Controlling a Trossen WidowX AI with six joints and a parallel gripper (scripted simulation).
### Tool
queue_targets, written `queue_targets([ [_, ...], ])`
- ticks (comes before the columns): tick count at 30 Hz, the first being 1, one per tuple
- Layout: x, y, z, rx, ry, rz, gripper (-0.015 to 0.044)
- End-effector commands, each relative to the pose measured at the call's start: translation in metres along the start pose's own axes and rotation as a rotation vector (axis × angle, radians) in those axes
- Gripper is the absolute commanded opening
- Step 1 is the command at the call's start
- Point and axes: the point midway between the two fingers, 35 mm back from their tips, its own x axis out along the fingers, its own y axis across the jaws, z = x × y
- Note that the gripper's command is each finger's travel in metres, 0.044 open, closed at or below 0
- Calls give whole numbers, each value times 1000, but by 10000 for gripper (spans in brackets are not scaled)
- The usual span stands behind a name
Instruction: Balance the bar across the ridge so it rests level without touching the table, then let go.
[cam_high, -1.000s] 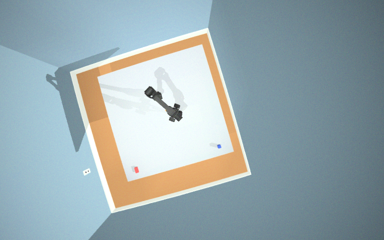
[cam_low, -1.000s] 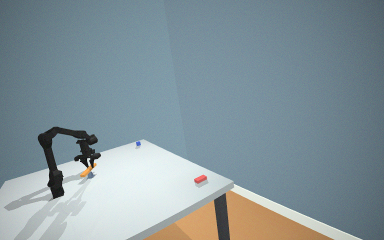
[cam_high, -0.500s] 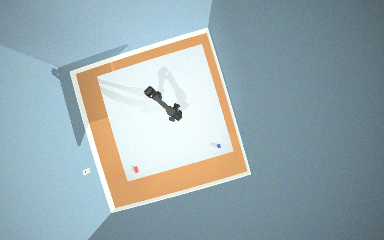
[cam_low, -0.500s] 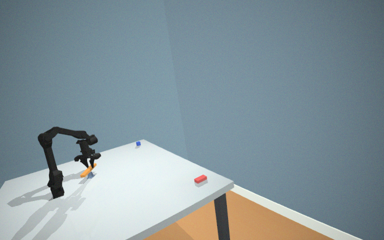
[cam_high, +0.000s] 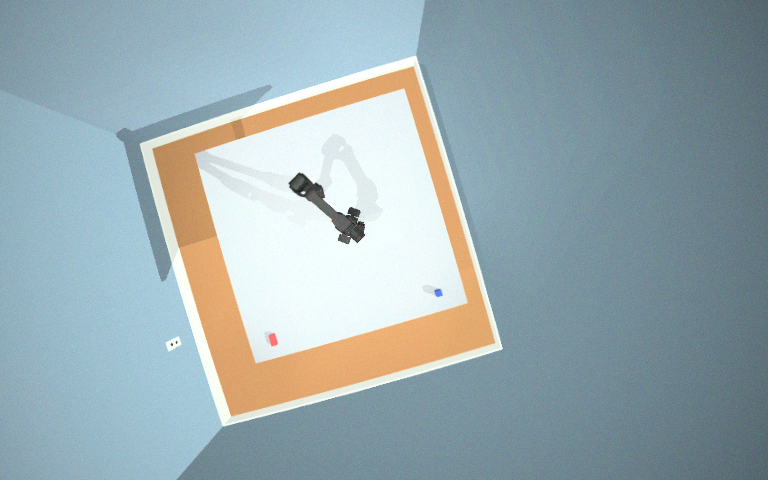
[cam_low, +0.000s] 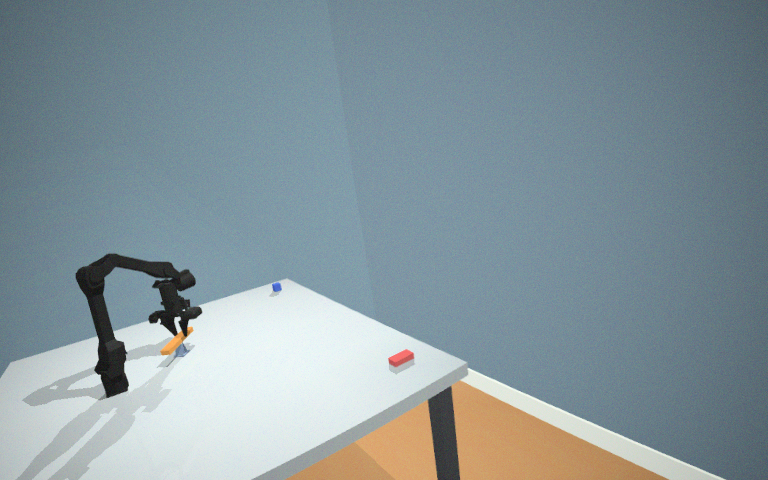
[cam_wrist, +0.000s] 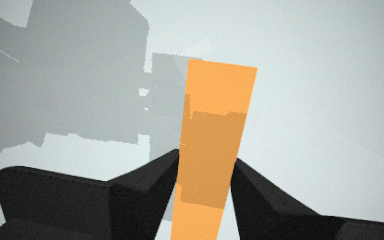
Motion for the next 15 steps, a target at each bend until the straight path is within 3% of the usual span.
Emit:
queue_targets([
  [1, 1, 0, 0, 3, -2, 2, 0],
  [15, 2, 0, 0, 3, -2, 2, 0],
])
